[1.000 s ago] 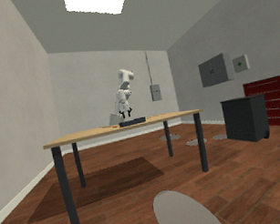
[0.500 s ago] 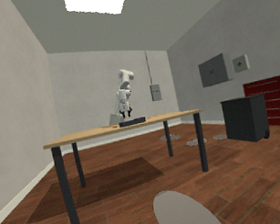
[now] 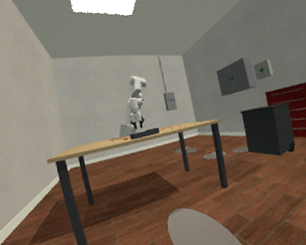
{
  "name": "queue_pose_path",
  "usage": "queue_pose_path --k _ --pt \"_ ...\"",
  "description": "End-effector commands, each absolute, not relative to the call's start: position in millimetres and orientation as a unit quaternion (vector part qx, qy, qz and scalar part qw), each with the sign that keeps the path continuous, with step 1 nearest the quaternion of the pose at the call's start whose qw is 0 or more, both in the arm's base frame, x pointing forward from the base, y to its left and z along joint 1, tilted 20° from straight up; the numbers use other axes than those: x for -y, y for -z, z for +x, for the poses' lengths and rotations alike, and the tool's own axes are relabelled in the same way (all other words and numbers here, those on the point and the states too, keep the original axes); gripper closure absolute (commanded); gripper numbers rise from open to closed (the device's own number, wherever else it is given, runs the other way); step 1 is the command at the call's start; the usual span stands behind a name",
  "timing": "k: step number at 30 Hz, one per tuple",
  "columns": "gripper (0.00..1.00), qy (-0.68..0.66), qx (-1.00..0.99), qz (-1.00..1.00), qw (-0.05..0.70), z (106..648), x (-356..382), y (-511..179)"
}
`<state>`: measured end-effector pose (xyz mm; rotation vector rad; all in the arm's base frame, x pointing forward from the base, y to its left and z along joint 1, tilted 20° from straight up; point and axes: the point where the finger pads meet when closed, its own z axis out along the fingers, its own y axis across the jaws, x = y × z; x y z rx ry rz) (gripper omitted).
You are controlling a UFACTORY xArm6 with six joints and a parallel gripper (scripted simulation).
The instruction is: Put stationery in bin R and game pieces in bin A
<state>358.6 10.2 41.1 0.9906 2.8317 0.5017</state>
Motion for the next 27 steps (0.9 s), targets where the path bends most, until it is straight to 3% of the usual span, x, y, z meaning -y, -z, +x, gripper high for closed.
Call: queue_pose_path --k 1,27 --pt "0.44 -0.165 -0.930 0.325 0.051 360 -10 -42" --pt "0.44 -0.165 -0.930 0.325 0.051 373 -26 12"
